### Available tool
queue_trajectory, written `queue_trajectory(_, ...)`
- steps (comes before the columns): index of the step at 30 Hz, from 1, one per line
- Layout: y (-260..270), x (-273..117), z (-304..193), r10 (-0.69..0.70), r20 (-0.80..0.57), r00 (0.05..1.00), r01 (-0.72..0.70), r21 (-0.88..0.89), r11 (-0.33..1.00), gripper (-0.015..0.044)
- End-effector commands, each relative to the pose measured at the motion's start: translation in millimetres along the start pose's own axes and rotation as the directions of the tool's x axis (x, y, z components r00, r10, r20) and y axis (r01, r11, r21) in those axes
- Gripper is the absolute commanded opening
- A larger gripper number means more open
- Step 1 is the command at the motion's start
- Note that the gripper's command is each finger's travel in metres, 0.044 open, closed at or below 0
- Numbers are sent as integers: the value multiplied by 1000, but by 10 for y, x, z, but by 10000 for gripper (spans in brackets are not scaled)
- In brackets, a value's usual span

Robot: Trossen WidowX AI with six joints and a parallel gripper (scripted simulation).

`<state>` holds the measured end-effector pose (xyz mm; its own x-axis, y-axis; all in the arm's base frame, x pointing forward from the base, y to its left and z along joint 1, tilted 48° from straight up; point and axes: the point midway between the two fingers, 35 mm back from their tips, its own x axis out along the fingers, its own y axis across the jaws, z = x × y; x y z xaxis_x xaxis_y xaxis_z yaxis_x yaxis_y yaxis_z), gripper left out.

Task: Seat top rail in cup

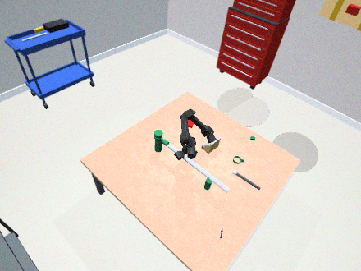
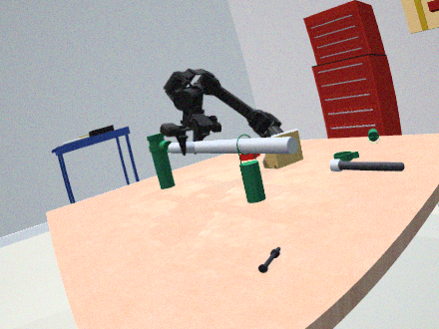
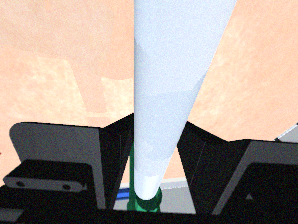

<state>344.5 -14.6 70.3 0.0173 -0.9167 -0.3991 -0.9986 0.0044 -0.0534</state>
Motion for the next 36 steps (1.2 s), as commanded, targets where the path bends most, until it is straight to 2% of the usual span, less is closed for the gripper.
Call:
queue_trajectory(1,-7,-12,1,-9,-3,1000,9,-1,1000,0)
queue_trajectory(36,-72,-41,-63,-9,-3,1000,9,-1,1000,0)
